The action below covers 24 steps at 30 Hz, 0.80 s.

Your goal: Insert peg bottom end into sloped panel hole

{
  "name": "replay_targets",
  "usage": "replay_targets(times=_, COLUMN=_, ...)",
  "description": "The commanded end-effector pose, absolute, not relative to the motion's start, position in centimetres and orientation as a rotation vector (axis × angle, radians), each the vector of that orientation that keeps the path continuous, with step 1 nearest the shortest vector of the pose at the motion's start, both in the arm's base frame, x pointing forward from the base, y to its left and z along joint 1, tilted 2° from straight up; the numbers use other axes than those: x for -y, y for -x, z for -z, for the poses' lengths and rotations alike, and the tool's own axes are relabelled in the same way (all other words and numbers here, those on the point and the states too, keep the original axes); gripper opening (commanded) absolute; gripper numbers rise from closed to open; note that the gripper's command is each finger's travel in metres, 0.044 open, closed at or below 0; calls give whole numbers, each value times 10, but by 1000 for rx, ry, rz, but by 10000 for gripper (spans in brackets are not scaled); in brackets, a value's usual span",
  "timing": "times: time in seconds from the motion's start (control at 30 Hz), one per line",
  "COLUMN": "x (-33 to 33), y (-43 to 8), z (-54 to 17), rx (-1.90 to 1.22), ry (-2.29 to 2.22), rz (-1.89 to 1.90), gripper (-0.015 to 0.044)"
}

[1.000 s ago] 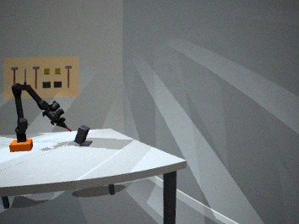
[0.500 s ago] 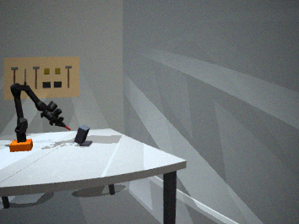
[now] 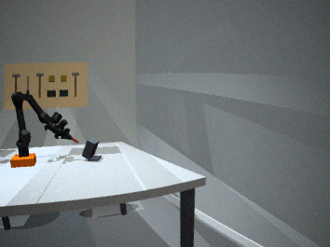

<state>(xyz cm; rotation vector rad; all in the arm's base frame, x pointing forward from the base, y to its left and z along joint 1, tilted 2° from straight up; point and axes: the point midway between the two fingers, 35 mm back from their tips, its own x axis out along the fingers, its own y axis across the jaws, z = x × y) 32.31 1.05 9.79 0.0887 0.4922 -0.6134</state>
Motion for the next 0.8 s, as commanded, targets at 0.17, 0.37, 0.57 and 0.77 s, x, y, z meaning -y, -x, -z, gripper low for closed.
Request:
replay_targets(times=0.17, x=-8, y=-331, z=-92, rx=-482, ry=-93, rz=608, gripper=0)
replay_targets(times=0.37, x=-6, y=-336, z=-89, rx=-470, ry=-99, rz=605, gripper=0)
replay_targets(times=0.57, x=-4, y=-340, z=-86, rx=-457, ry=-105, rz=602, gripper=0)
replay_targets(times=0.77, x=-1, y=-345, z=-84, rx=-444, ry=-110, rz=599, gripper=0)
